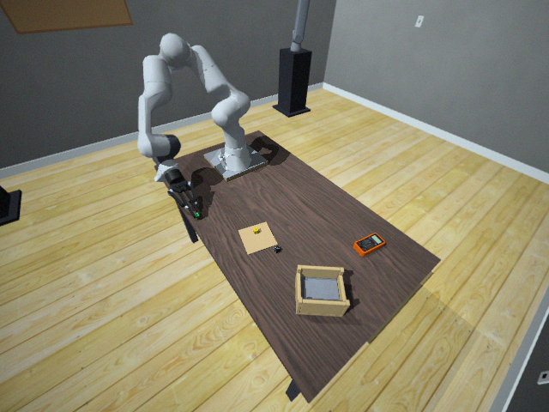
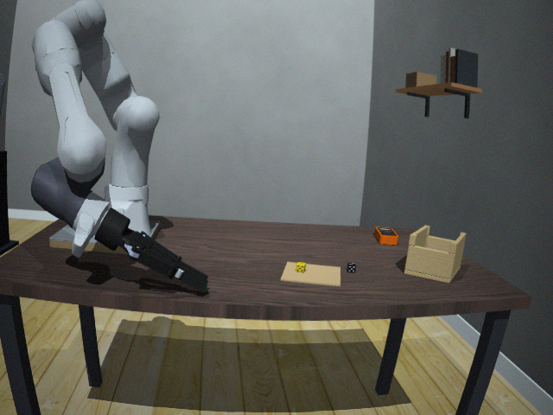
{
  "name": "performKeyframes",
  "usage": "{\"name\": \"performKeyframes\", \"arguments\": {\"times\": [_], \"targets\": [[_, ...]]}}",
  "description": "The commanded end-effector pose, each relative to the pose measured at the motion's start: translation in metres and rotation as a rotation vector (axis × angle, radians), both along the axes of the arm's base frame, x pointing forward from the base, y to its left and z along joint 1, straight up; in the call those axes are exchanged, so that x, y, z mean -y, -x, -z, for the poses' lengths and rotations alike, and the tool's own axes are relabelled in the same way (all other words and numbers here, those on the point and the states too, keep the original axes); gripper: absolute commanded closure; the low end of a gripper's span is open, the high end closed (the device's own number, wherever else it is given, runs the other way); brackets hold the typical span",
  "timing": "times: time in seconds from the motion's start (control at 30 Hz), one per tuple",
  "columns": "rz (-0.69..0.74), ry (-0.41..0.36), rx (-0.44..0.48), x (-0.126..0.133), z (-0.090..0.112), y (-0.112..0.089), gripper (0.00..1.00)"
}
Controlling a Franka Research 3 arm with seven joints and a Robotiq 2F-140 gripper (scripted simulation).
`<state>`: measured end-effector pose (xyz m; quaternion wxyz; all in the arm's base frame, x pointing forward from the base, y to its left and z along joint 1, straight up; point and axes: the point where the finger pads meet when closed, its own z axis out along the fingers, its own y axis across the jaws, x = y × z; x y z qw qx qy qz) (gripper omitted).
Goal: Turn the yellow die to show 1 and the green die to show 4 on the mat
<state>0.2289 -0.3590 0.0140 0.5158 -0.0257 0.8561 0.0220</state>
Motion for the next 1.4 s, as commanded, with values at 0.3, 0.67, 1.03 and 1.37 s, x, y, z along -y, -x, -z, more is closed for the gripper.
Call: {"name": "performKeyframes", "arguments": {"times": [0.3,0.67,1.03,1.37], "targets": [[-0.003,0.009,-0.002,0.0014,0.0074,0.0008,0.82],[-0.003,0.009,-0.002,0.0014,0.0108,0.0008,0.82],[-0.003,0.009,-0.002,0.0014,0.0108,0.0008,0.82],[-0.003,0.009,-0.002,0.0014,0.0108,0.0008,0.82]]}}
